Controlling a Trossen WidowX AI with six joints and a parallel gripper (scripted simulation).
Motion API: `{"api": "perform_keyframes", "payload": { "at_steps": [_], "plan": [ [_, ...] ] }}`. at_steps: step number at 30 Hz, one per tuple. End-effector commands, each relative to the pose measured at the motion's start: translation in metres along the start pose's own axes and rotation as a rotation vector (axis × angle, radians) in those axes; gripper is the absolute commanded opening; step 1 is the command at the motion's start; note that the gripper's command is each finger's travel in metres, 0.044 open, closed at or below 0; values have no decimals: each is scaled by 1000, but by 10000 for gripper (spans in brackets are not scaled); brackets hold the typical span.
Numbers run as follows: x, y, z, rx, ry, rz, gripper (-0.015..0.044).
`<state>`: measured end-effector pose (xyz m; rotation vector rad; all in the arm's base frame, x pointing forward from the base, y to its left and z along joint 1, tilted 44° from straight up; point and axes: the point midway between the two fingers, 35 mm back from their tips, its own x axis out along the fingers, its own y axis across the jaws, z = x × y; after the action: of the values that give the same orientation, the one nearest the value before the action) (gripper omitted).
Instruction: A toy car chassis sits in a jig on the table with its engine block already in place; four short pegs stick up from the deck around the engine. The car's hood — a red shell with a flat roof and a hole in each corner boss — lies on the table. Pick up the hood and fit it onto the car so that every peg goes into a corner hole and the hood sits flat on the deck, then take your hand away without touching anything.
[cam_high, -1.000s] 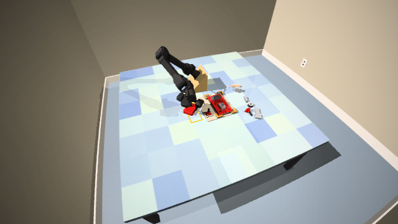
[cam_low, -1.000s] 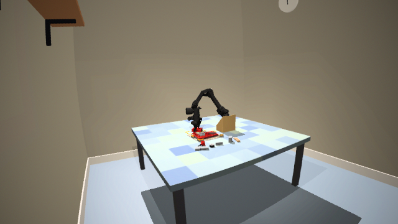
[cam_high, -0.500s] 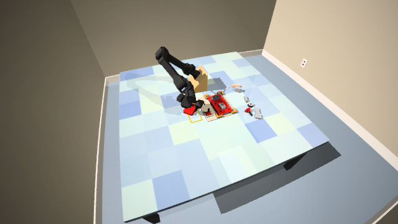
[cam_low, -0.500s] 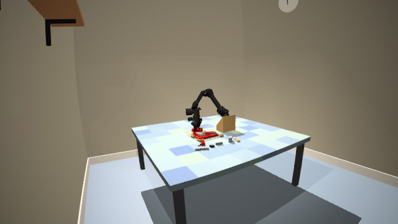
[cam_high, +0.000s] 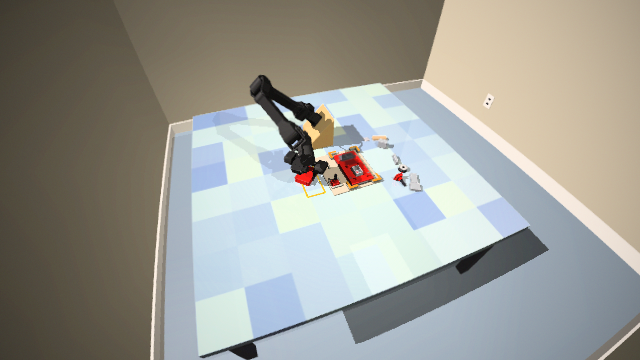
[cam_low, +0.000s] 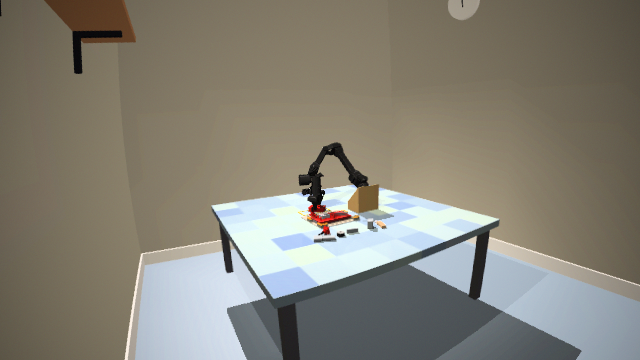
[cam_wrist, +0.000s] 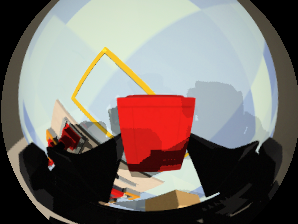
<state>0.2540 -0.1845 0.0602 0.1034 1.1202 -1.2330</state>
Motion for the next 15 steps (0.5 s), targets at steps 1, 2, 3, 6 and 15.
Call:
{"api": "perform_keyframes", "payload": {
  "at_steps": [1, 2, 3, 6, 15],
  "plan": [
    [0, 0, 0, 0, 0, 0, 249],
    [-1, 0, 0, 0, 0, 0, 222],
    [-2, 0, 0, 0, 0, 0, 196],
    [-7, 0, 0, 0, 0, 0, 117],
    [-36, 0, 0, 0, 1, 1, 0]
  ]
}}
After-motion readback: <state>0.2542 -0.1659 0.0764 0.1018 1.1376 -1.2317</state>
